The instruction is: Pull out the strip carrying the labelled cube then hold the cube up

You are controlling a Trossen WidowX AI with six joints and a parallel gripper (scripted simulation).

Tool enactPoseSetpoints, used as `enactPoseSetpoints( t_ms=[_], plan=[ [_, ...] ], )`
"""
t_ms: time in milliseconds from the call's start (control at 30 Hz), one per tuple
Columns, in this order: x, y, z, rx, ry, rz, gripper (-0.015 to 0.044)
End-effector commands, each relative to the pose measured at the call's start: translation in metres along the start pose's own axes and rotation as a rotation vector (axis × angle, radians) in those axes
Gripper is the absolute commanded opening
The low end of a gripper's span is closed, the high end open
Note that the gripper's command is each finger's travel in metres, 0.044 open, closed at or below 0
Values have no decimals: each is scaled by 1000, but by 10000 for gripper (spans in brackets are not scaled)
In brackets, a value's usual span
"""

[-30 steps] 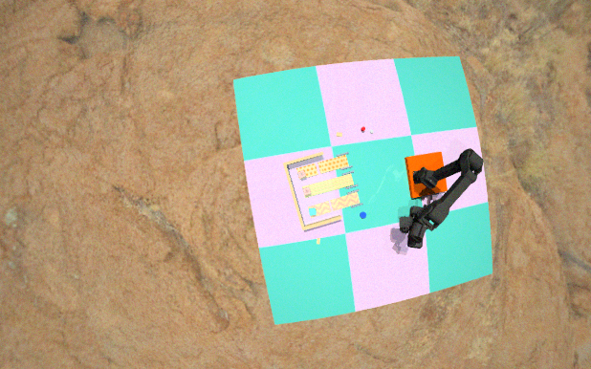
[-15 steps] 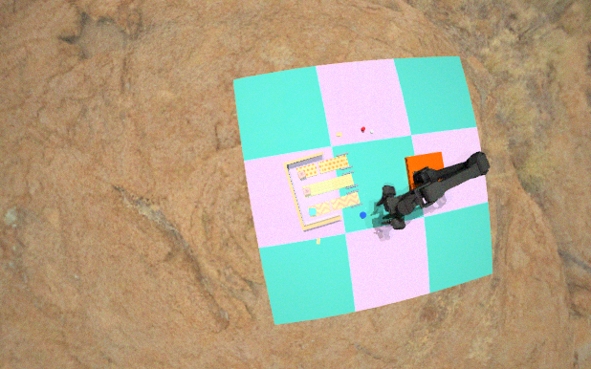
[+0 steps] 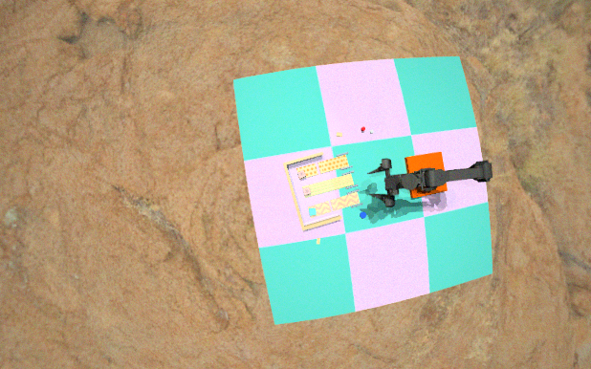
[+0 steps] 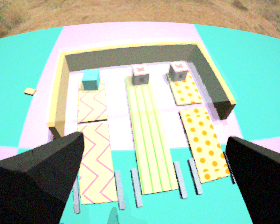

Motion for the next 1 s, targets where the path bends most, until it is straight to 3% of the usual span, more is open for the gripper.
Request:
enactPoseSetpoints(
  t_ms=[0,433,600,933,967],
  plan=[
    [-1,0,-4,-26,-19,-7,400],
    [-1,0,-4,-26,-19,-7,400],
    [15,21,-8,-13,-50,151,269],
    [40,100,-19,60,-123,600,6],
    [40,109,-20,70,-129,644,0]
  ],
)
Point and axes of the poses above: the point midway between the two fingers, 35 mm back from their tips, its own y axis out along the fingers, its own z axis across the jaws, x = y × z, the point moved 10 cm from there along -y, back along the fingers, and after that the axes turned 5 degrees about -y, right-handed, at the moved point
